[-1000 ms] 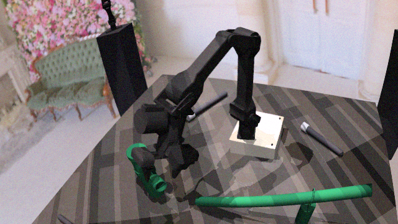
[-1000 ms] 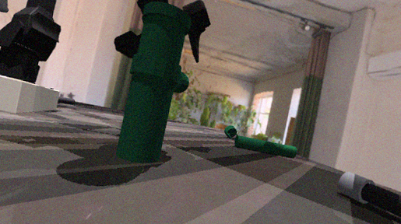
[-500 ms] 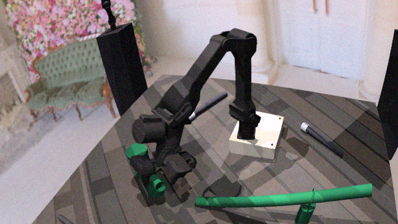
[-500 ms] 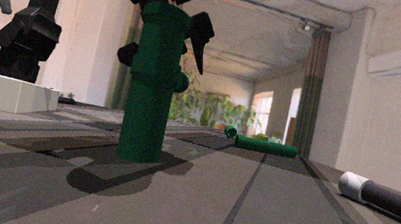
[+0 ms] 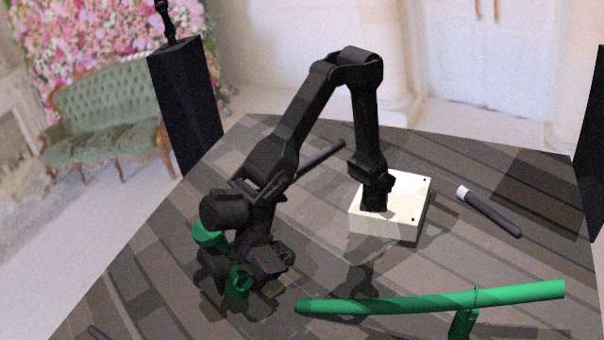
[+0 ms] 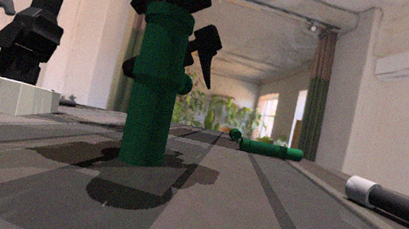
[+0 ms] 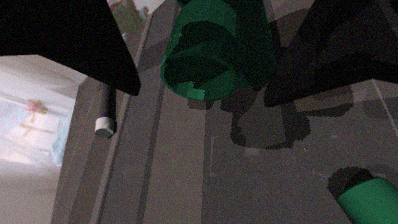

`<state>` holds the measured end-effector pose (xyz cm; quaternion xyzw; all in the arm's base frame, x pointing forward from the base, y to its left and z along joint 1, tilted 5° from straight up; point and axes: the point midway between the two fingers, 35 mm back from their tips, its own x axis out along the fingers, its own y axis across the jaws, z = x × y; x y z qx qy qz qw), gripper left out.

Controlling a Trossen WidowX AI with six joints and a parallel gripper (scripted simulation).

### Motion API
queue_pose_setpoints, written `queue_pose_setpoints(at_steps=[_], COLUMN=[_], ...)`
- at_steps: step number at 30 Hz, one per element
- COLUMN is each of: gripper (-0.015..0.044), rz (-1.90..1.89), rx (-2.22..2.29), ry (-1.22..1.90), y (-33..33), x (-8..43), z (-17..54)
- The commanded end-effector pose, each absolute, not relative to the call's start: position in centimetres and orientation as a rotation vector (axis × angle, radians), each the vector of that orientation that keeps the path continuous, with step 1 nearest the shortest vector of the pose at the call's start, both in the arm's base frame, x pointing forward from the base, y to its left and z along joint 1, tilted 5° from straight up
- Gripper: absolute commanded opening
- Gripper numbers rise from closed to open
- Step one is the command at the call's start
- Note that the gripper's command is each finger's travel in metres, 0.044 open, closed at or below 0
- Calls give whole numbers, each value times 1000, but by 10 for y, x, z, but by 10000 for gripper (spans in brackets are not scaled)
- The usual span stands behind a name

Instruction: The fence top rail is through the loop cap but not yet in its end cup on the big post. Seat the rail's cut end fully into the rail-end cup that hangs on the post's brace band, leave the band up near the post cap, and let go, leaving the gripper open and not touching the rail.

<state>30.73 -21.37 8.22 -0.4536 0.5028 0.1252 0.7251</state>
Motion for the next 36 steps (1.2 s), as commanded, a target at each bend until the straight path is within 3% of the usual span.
queue_pose_setpoints(at_steps=[1, 4, 17, 20, 23, 36], gripper=[440, 440, 99, 79, 0, 0], rz=[273, 273, 273, 273, 288, 363], rx=[-996, -996, -996, -996, -1009, -1073], ry=[1116, 1116, 1116, 1116, 1106, 1057], y=[-215, -216, -216, -216, -215, -210], x=[309, 310, 310, 310, 308, 301], z=[74, 72, 72, 72, 72, 71])
